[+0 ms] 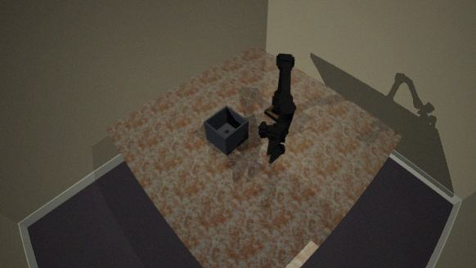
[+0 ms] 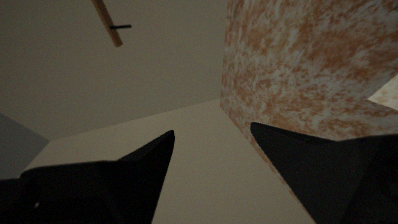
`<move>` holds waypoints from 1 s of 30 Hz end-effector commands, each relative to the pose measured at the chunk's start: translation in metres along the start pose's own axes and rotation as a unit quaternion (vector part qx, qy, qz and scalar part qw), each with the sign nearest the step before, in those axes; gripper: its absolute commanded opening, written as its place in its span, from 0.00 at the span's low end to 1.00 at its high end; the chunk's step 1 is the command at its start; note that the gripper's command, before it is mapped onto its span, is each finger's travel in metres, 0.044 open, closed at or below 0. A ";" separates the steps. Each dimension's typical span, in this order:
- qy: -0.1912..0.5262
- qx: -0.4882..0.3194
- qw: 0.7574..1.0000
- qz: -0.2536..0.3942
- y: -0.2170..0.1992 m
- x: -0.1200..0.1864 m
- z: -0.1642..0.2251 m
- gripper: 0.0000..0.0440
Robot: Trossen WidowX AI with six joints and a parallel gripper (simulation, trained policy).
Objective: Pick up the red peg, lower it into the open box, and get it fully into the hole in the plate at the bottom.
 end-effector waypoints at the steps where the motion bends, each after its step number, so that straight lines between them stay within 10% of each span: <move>1: 0.005 0.008 1.000 0.012 -0.002 0.000 -0.001 0.95; 30: 0.072 0.025 0.912 0.403 -0.048 0.143 -0.076 1.00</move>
Point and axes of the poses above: the point midway between the two fingers, 35 mm back from their tips, its own x axis back along the fingers, its own y axis across the jaws, z = x × y, the point moved 4 cm from there along x, back along the fingers, and after that the axes turned 4 degrees about x, right-handed, at the moved point
